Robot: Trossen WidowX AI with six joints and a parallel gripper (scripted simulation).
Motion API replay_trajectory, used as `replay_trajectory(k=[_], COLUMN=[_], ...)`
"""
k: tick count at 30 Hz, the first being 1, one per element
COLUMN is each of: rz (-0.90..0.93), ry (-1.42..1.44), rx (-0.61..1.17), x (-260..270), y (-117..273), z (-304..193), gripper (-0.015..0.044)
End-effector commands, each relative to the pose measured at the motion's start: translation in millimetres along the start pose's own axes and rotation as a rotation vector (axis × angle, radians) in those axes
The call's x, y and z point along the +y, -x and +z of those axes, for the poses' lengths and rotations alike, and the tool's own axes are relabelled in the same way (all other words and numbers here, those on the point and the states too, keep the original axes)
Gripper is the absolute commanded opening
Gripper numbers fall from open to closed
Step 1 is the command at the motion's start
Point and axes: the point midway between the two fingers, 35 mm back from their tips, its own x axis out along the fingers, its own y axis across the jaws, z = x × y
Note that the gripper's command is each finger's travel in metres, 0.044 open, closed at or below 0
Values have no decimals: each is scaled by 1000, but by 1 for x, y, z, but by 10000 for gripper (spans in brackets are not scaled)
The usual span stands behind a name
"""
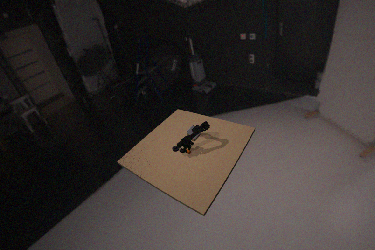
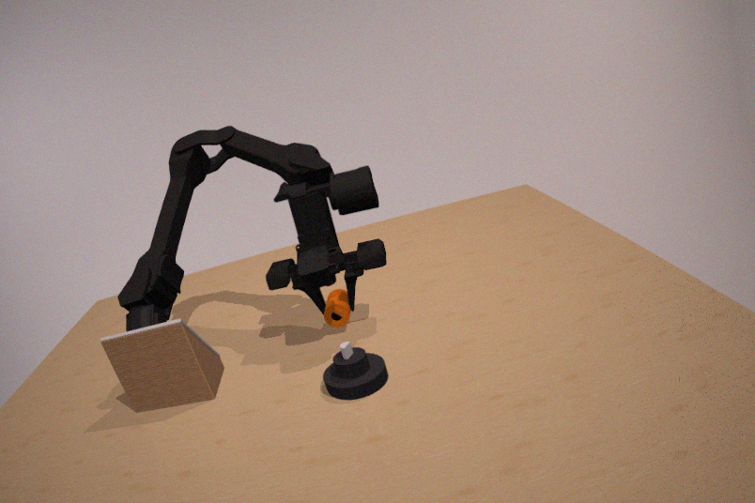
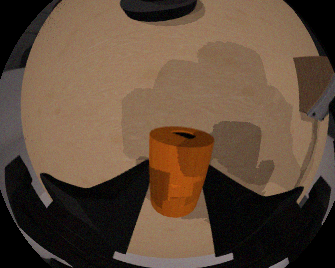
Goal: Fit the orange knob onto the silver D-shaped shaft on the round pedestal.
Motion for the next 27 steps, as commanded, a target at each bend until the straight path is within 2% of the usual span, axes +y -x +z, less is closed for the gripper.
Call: replay_trajectory(k=[1, 14, 27], rz=[4, 4, 4], ry=[-77, -508, -514], rx=[2, 2, 3], x=[1, 1, 1], y=[1, 1, -13], z=[-1, -1, -1], gripper=[179, 179, 179])
